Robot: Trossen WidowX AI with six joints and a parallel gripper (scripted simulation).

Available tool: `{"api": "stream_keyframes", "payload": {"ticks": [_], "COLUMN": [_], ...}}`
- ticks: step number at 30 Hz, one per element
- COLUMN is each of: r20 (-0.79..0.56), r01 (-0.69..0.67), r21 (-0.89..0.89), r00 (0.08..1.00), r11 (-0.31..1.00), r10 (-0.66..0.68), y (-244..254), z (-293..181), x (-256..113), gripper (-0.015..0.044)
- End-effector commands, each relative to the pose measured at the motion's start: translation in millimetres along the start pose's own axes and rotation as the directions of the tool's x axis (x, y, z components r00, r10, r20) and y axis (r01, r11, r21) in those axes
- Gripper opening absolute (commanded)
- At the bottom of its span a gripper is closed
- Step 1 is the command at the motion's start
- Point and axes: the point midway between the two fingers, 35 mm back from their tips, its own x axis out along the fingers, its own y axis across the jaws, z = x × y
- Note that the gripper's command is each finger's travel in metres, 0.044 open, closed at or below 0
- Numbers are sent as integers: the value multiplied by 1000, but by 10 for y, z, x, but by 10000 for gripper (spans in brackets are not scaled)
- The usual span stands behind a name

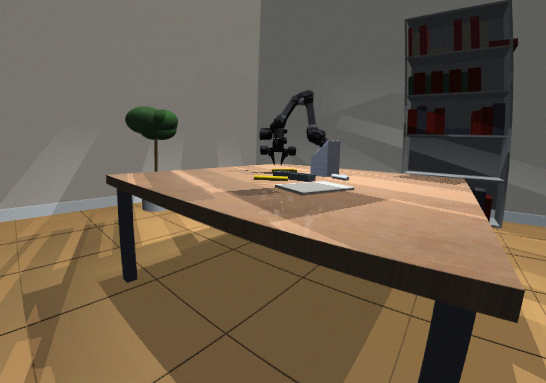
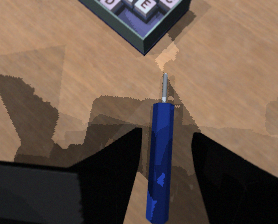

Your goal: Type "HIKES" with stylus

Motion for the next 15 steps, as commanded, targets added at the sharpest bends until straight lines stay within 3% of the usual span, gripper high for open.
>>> {"api": "stream_keyframes", "payload": {"ticks": [1, 15], "r20": [3, 2], "r01": [-2, -2], "r21": [-5, -5], "r00": [1000, 1000], "r11": [1000, 1000], "r10": [2, 2], "y": [6, 5], "z": [-19, -86], "x": [32, 156], "gripper": [150, 150]}}
